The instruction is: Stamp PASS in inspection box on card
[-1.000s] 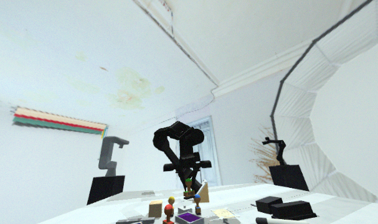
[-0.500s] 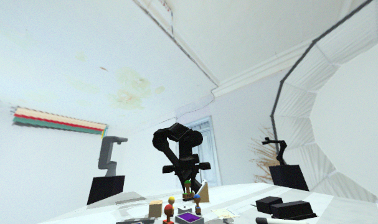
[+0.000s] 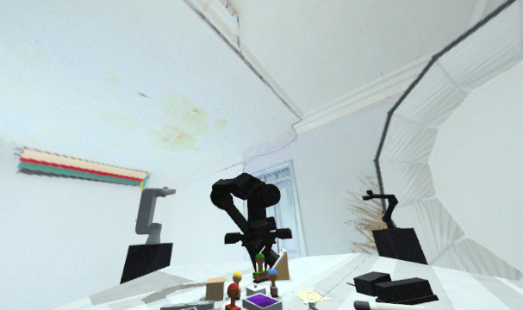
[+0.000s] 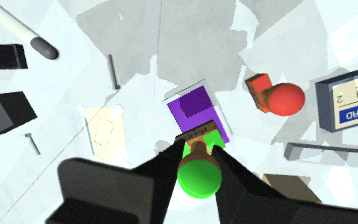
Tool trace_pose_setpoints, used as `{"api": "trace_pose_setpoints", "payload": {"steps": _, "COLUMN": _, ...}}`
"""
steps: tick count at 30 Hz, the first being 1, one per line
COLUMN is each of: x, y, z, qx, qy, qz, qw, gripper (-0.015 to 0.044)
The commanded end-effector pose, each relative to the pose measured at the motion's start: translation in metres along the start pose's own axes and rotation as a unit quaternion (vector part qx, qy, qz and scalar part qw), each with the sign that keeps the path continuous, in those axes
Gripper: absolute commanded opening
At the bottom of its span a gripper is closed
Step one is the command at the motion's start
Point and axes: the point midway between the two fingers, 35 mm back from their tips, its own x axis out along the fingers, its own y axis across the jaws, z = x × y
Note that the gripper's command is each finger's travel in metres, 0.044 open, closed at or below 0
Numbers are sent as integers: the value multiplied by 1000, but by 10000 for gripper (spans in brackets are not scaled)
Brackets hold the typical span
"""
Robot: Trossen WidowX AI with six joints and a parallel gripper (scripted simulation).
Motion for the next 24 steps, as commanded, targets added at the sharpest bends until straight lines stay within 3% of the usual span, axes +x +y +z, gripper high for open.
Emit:
{"api": "trace_pose_setpoints", "payload": {"steps": 1, "x": 4, "y": -1, "z": -1, "qx": -4, "qy": 0, "qz": -3, "qw": 1000, "gripper": 0}}
{"api": "trace_pose_setpoints", "payload": {"steps": 24, "x": 19, "y": -1, "z": -1, "qx": -3, "qy": 0, "qz": -4, "qw": 1000, "gripper": 0}}
